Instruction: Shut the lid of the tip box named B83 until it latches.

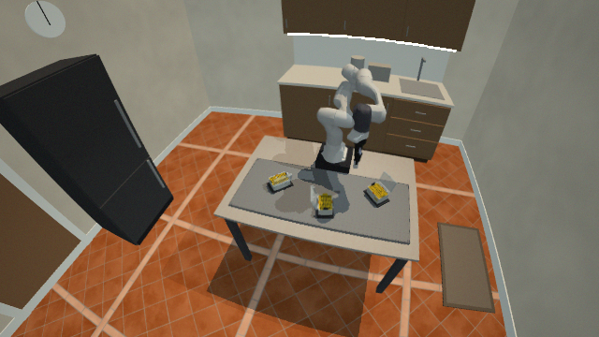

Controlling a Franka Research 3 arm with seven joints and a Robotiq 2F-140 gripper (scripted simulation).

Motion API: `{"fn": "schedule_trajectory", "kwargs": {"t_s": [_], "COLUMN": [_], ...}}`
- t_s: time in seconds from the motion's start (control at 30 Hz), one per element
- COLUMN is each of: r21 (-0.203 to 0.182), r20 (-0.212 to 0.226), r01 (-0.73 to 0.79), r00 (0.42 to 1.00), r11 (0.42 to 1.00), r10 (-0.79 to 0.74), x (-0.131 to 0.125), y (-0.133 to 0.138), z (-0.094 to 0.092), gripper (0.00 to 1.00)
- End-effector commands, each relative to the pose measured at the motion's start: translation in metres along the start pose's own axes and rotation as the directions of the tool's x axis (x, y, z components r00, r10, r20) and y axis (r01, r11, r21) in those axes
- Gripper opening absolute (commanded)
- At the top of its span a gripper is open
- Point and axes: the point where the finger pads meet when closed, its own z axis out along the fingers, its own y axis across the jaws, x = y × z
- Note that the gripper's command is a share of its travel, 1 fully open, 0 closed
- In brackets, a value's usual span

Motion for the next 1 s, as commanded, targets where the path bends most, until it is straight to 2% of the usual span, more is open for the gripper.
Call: {"fn": "schedule_trajectory", "kwargs": {"t_s": [0.0,0.2,0.27,0.4,0.57,0.77,0.83,0.97], "r21": [0.011,0.055,0.055,0.078,0.101,0.118,0.118,0.122], "r20": [0.016,0.062,0.062,0.097,0.144,0.204,0.204,0.245], "r01": [-0.093,-0.281,-0.281,-0.401,-0.542,-0.693,-0.693,-0.78], "r00": [0.996,0.959,0.959,0.914,0.838,0.718,0.718,0.623], "r11": [0.996,0.958,0.958,0.913,0.834,0.711,0.711,0.614], "r10": [0.093,0.277,0.277,0.393,0.527,0.666,0.666,0.743], "x": [0.002,0.01,0.01,0.015,0.022,0.03,0.03,0.036], "y": [-0.008,-0.037,-0.037,-0.056,-0.08,-0.109,-0.109,-0.128], "z": [0.0,0.001,0.001,0.001,0.001,0.001,0.001,0.001], "gripper": [0.0,0.0,0.0,0.0,0.0,0.0,0.0,0.0]}}
